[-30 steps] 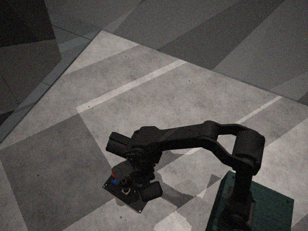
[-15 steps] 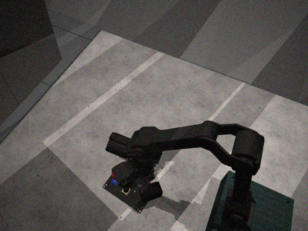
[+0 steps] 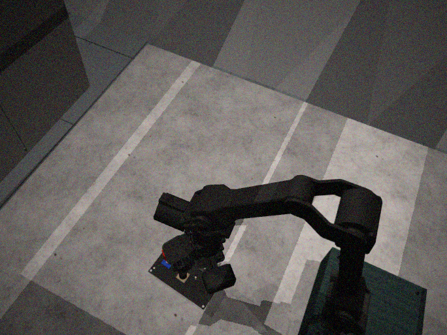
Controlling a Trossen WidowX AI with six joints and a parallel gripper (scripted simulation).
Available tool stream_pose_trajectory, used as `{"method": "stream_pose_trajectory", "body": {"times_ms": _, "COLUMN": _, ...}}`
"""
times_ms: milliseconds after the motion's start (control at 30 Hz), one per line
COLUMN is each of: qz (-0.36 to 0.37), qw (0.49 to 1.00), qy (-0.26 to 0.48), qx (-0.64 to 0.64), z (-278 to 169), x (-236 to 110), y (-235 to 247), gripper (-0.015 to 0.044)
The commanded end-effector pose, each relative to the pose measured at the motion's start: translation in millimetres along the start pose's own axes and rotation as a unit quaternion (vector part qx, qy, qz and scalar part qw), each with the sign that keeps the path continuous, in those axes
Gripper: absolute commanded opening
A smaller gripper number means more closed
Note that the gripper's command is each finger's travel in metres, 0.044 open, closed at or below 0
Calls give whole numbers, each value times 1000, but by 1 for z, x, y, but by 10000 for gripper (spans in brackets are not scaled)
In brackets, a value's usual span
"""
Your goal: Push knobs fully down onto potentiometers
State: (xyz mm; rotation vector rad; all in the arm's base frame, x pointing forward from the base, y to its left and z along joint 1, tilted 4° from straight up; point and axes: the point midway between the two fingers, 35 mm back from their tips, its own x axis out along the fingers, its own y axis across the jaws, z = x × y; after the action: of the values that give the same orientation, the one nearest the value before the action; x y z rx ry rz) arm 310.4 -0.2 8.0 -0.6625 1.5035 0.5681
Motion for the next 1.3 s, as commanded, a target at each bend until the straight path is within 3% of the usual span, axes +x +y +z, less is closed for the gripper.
{"method": "stream_pose_trajectory", "body": {"times_ms": 0, "qz": -1, "qw": 1000, "qy": 1, "qx": -3, "z": 0, "x": 1, "y": -1, "gripper": 0}}
{"method": "stream_pose_trajectory", "body": {"times_ms": 1267, "qz": -1, "qw": 1000, "qy": 2, "qx": -3, "z": -1, "x": 12, "y": 0, "gripper": 0}}
